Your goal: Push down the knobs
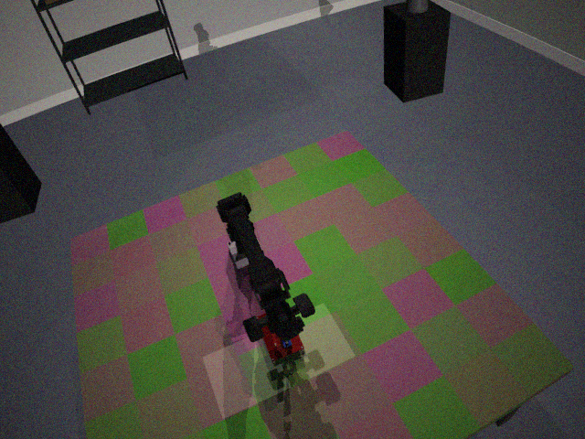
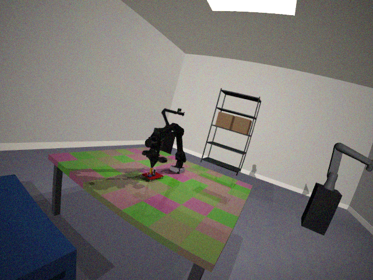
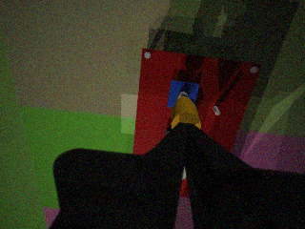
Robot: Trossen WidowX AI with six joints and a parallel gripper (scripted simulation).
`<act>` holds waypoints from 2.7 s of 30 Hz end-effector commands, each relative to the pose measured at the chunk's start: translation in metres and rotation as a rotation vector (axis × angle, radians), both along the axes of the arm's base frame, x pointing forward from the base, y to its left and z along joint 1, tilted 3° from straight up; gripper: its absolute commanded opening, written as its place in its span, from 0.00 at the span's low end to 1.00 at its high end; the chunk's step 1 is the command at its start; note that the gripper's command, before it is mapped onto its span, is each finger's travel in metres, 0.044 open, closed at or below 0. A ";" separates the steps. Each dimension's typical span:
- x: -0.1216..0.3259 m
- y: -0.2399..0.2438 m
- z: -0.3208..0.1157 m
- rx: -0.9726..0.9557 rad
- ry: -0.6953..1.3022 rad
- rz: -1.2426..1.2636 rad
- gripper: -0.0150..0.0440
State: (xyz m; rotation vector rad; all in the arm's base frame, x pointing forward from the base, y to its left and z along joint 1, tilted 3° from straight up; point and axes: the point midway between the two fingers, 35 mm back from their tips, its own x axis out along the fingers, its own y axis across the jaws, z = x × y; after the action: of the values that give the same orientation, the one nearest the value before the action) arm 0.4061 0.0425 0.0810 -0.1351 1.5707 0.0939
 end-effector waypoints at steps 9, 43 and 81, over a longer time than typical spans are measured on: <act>0.000 -0.001 -0.003 -0.005 -0.002 0.004 0.25; 0.000 -0.001 -0.010 -0.005 -0.002 0.004 0.25; 0.000 -0.002 -0.019 -0.005 -0.002 0.004 0.25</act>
State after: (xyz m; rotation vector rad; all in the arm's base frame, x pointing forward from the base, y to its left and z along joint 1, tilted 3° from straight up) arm 0.4054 0.0421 0.0704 -0.1350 1.5624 0.0943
